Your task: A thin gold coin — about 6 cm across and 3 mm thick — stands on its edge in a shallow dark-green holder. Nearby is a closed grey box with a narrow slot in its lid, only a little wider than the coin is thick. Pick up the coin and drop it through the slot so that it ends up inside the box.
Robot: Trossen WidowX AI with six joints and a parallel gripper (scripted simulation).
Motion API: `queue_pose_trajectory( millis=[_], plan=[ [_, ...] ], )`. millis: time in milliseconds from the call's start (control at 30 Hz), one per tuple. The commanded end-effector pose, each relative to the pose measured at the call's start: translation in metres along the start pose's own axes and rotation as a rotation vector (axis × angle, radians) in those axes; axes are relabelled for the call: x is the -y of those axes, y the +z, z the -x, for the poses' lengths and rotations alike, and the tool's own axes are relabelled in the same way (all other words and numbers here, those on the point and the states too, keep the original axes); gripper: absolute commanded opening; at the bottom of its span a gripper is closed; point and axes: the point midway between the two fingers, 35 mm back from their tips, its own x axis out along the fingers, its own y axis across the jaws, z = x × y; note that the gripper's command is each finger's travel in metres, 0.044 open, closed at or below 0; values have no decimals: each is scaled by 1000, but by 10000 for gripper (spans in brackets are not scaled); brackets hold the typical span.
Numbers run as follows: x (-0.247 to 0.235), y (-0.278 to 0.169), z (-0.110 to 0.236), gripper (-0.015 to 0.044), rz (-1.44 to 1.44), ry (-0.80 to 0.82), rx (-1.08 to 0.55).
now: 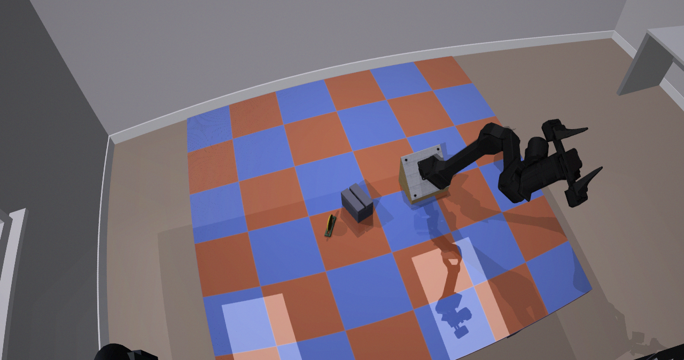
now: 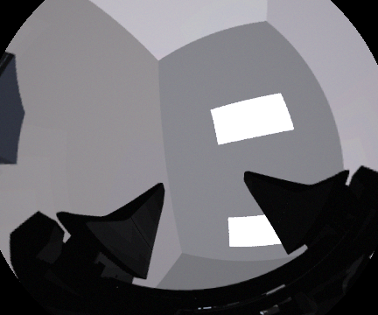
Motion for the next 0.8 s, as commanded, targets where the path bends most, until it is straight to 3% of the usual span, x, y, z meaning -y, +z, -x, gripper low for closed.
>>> queue_pose_trajectory(
  millis=[0, 267, 500, 767],
  plan=[
    [-1, -1, 0, 374, 0, 3, -3],
    [-56, -55, 25, 164, 69, 177, -135],
    [-118, -133, 76, 161, 208, 461, -311],
    [-153, -228, 165, 161, 351, 764, -546]
  ],
)
